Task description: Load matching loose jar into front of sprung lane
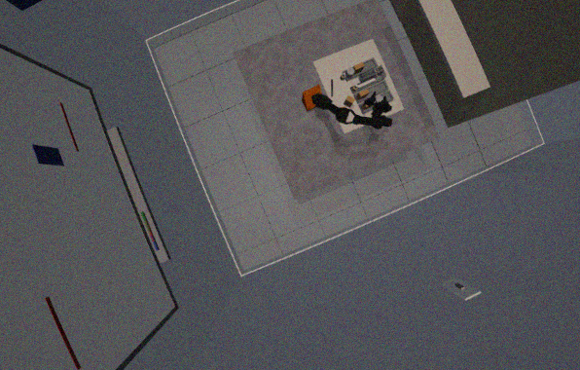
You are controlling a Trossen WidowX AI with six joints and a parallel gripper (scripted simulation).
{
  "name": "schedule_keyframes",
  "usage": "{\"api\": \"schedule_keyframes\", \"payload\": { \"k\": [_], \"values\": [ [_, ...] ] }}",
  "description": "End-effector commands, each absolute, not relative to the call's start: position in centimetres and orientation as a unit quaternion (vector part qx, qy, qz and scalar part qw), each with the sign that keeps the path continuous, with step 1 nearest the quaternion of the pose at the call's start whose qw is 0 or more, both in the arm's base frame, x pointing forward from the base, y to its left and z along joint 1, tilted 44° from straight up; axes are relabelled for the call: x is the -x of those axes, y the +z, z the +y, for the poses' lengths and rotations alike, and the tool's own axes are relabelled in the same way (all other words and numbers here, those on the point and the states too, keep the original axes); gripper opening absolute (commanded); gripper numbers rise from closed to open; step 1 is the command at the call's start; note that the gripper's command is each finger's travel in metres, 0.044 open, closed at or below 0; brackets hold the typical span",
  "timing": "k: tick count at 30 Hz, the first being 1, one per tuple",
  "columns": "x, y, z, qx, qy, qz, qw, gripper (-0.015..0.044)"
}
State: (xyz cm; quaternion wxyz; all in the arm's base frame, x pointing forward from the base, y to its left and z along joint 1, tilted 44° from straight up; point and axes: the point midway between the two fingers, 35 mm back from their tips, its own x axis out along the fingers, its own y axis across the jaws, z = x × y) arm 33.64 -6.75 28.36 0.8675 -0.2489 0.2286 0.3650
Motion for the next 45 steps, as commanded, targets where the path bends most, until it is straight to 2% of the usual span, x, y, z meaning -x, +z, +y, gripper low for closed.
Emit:
{"api": "schedule_keyframes", "payload": {
  "k": [1,2,9,13,18,24,30,45],
  "values": [
    [-33.7,28.1,-6.6,0.244,0.366,0.235,0.867,0.0426],
    [-34.0,27.3,-6.2,0.229,0.368,0.254,0.865,0.0440],
    [-35.8,17.1,0.1,0.084,0.323,0.519,0.787,0.0440],
    [-35.1,11.6,3.1,0.057,0.225,0.651,0.723,0.0440],
    [-33.4,6.7,5.6,0.078,0.075,0.741,0.663,0.0440],
    [-31.3,2.4,8.1,0.151,-0.122,0.749,0.634,0.0440],
    [-29.7,-0.3,10.5,0.237,-0.279,0.649,0.667,0.0440],
    [-29.6,-2.0,9.7,0.241,-0.286,0.641,0.670,0.0440]
  ]
}}
